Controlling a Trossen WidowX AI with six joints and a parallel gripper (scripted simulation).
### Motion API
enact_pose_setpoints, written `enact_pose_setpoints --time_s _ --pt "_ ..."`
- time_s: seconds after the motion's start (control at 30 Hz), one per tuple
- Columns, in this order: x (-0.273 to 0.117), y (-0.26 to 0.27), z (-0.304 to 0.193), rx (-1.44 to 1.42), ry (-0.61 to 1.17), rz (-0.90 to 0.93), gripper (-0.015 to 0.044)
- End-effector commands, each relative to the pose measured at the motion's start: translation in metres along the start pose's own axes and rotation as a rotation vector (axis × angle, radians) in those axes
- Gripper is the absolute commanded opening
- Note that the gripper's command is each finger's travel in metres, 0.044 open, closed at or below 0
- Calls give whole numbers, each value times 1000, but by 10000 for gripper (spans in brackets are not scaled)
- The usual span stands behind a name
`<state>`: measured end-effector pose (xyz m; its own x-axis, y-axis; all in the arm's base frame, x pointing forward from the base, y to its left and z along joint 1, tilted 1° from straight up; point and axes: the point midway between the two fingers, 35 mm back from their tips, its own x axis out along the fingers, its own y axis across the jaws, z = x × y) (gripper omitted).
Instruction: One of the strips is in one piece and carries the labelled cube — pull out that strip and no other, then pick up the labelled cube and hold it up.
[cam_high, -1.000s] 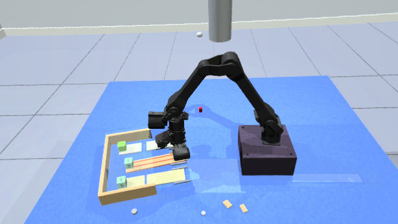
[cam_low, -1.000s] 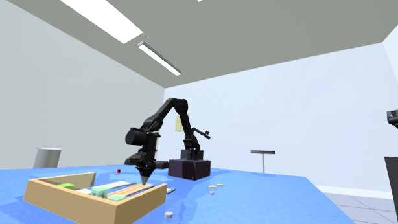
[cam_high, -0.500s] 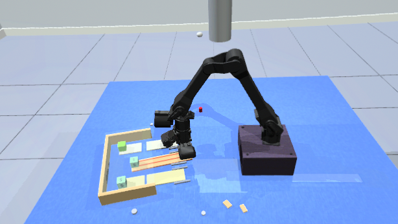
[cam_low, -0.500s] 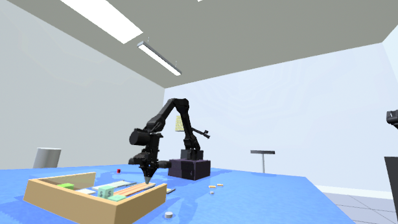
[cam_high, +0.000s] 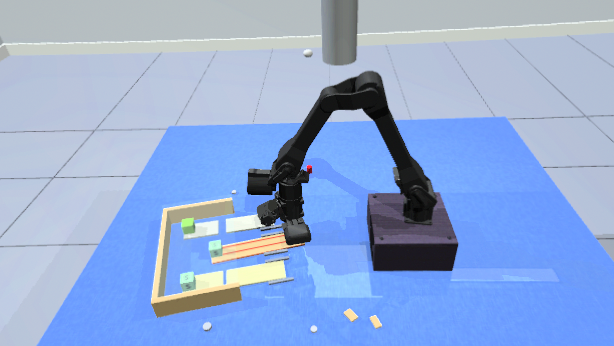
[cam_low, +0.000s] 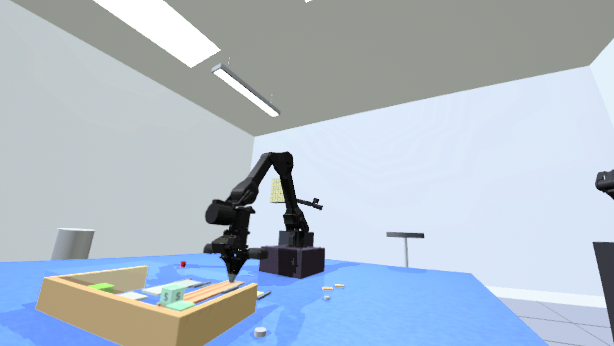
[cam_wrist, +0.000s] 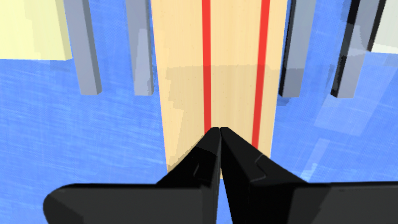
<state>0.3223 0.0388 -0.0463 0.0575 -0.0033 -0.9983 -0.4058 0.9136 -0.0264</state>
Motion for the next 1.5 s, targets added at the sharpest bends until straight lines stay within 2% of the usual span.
enact_pose_setpoints --time_s 0.0,1.47 --pt "4 2 -13 -2 23 7 0" --pt "3 4 -80 -2 30 7 0"
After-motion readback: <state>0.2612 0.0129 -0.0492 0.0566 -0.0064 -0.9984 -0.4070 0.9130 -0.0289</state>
